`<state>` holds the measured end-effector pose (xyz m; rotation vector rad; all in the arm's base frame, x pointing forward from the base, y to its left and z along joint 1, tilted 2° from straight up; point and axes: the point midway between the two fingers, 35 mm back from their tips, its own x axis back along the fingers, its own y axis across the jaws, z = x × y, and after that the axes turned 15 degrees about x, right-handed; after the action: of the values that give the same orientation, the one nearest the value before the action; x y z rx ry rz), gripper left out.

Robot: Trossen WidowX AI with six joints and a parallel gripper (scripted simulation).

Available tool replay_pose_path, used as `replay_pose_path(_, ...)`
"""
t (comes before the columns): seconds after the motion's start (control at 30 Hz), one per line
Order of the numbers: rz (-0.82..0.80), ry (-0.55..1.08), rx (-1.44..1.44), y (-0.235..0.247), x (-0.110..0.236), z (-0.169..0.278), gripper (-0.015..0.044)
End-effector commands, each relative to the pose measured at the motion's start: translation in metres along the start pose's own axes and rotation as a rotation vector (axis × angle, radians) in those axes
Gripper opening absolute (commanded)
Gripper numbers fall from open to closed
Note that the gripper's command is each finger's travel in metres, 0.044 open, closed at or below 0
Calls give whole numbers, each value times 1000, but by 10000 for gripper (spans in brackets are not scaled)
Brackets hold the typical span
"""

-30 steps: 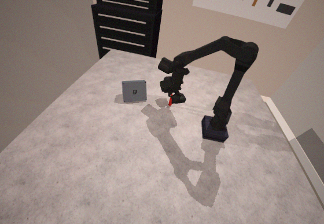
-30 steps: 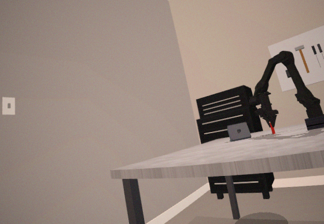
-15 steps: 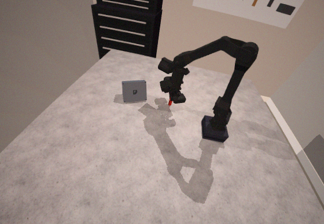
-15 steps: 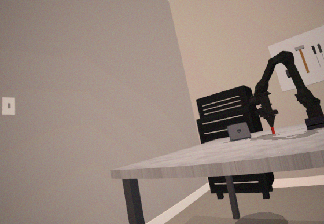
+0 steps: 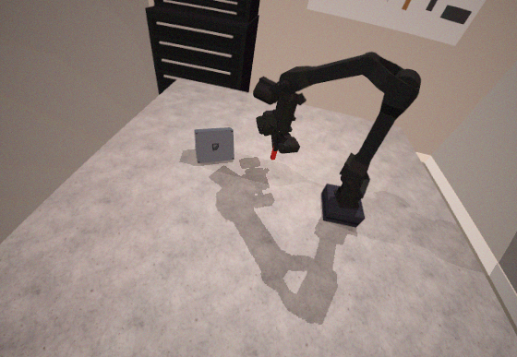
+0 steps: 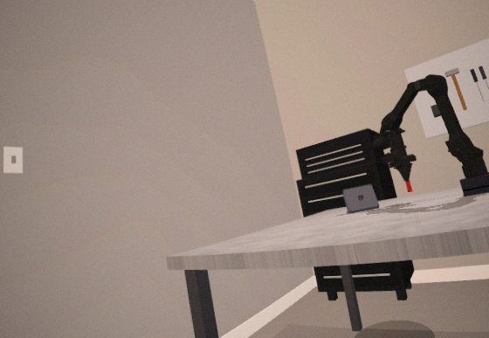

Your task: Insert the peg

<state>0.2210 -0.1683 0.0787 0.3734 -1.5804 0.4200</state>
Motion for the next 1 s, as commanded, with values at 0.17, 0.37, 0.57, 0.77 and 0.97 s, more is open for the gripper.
replay_pose_path(0.17, -3, -3, 1, -1, 31, 0, 0)
replay_pose_path(0.37, -1, 1, -5, -1, 38, 0, 0)
replay_pose_path(0.57, 11, 22, -39, -3, 36, -3, 0)
replay_pose_path(0.77, 26, 44, -77, -5, 34, -6, 0)
replay_pose_path(0.97, 43, 65, -114, -6, 32, -9, 0)
